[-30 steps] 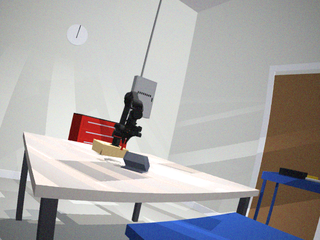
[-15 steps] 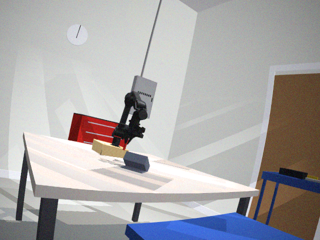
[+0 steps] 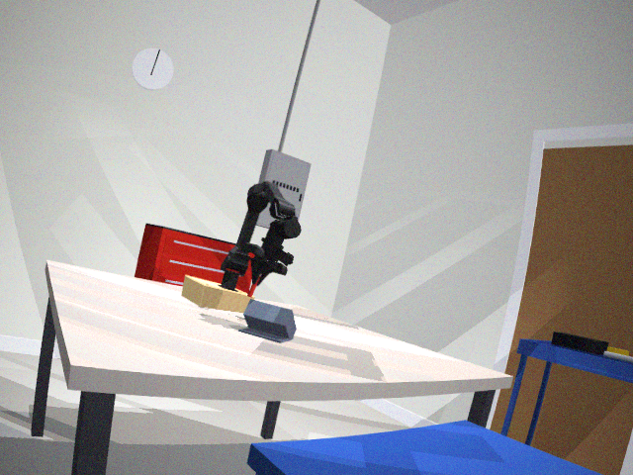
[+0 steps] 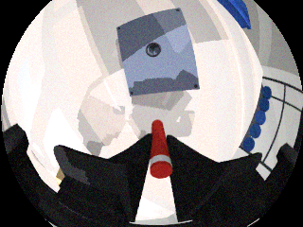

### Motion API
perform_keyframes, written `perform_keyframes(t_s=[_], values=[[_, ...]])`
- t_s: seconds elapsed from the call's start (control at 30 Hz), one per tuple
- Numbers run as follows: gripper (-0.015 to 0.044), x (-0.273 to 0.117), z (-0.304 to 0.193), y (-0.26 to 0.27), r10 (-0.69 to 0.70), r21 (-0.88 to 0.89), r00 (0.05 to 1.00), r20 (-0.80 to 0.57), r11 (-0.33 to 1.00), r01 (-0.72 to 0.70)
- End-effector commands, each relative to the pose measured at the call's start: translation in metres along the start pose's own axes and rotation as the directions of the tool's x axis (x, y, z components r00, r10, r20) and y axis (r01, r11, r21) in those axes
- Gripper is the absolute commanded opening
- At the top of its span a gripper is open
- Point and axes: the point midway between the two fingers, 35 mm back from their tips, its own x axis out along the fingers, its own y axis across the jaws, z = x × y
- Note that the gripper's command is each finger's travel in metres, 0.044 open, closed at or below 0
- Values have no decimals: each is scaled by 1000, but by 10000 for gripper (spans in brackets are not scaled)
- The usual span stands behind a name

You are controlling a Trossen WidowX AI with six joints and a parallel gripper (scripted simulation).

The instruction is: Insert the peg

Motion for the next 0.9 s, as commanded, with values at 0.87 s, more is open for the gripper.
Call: perform_keyframes(t_s=[0.87], values=[[0, -16, 27, 20, -128, -199, 991, 49, 971, 135]])
